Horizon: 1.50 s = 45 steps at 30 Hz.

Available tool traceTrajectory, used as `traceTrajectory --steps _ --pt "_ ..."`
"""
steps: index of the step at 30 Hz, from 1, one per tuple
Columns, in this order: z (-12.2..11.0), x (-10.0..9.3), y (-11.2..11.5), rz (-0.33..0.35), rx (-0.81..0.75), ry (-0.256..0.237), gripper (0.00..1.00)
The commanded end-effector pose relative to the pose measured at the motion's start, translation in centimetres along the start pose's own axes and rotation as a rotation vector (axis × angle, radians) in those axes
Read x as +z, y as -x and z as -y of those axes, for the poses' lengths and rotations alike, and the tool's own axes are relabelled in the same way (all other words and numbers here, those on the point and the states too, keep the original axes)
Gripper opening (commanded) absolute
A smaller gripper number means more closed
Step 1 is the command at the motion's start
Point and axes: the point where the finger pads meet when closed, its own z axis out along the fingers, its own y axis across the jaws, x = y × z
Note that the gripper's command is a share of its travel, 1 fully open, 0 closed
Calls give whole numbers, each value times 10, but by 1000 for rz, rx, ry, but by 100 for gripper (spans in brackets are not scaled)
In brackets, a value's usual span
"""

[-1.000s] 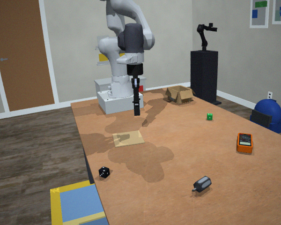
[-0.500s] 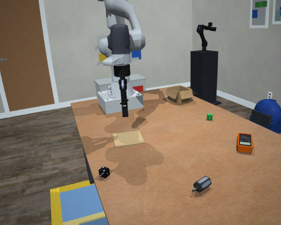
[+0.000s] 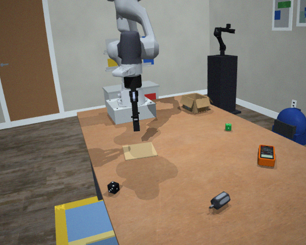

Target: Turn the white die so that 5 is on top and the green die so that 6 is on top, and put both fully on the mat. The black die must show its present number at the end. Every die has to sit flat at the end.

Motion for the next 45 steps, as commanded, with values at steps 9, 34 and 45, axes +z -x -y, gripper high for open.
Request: traceTrajectory --steps 9,34,45 --pt "4 42 2 6 -29 -12 24" --pt "5 76 2 6 -29 -12 24" --pt "5 76 2 6 -29 -12 24"
